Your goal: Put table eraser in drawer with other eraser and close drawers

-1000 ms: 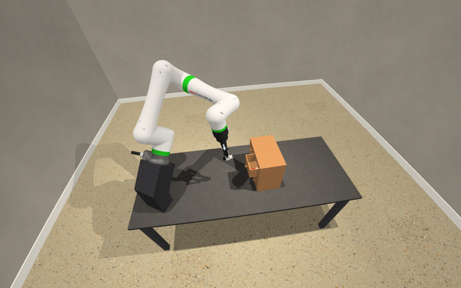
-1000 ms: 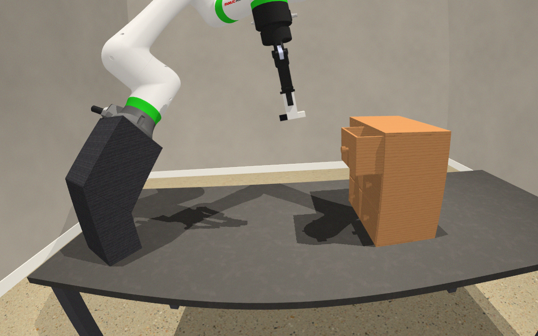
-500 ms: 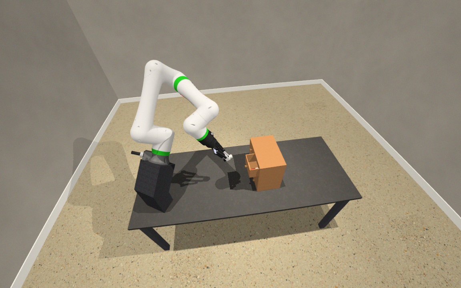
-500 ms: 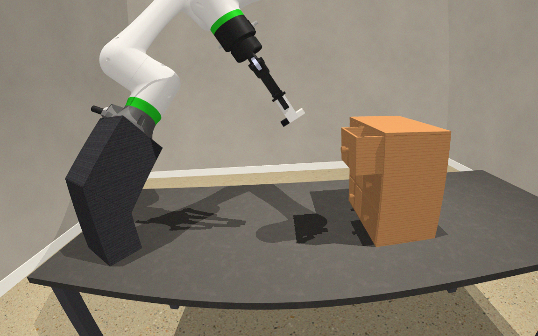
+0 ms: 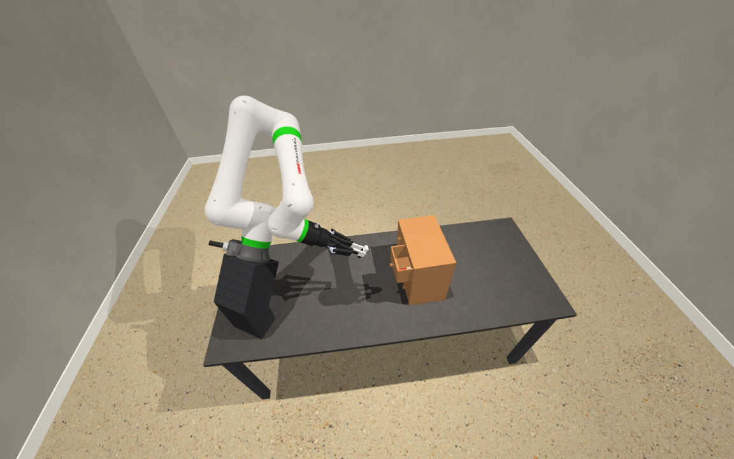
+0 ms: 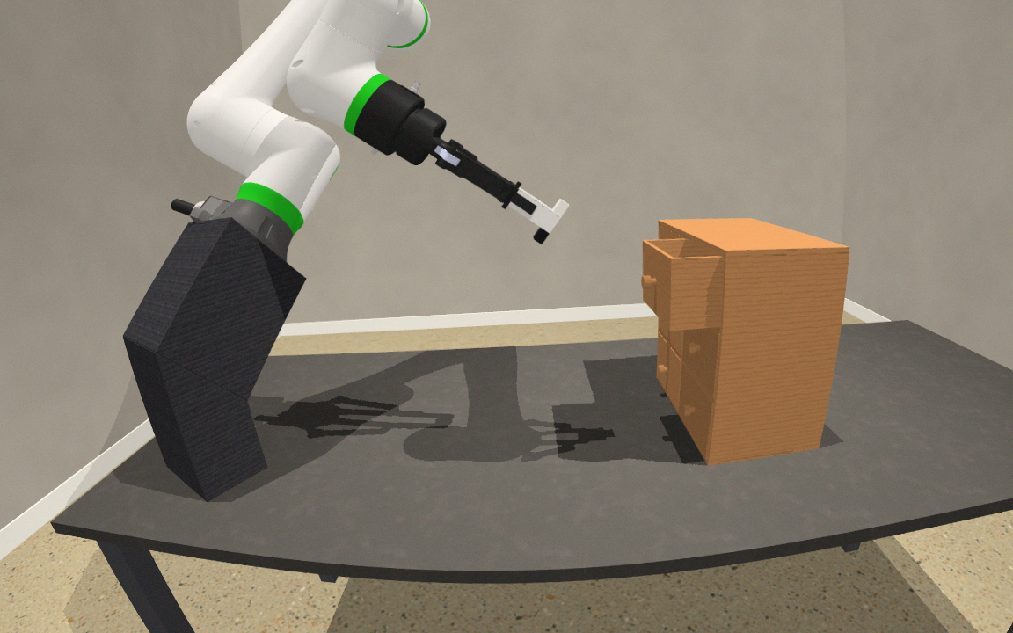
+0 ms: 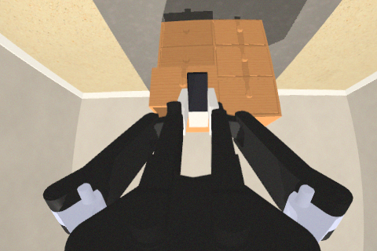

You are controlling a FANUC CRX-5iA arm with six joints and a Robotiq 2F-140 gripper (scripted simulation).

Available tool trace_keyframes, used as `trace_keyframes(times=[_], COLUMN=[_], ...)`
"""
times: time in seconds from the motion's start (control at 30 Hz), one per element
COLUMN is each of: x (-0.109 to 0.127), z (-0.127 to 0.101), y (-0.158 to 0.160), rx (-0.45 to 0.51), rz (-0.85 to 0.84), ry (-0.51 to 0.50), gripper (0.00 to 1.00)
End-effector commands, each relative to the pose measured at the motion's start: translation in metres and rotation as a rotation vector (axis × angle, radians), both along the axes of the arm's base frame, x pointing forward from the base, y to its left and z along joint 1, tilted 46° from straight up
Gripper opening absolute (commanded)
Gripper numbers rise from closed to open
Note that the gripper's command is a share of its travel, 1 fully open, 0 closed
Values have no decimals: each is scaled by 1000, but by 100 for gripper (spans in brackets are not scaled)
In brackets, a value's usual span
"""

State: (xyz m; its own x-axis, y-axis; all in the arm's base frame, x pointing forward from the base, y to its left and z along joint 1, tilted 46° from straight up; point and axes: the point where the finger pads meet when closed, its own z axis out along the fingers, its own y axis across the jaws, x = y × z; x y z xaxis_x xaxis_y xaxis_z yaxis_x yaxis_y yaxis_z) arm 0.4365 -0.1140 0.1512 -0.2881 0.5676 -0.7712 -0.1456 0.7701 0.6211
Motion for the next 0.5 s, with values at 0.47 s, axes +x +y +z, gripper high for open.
trace_keyframes(times=[0.47], x=[-4], z=[-3], y=[1], rx=[35], rz=[-179], ry=[-216], gripper=[11])
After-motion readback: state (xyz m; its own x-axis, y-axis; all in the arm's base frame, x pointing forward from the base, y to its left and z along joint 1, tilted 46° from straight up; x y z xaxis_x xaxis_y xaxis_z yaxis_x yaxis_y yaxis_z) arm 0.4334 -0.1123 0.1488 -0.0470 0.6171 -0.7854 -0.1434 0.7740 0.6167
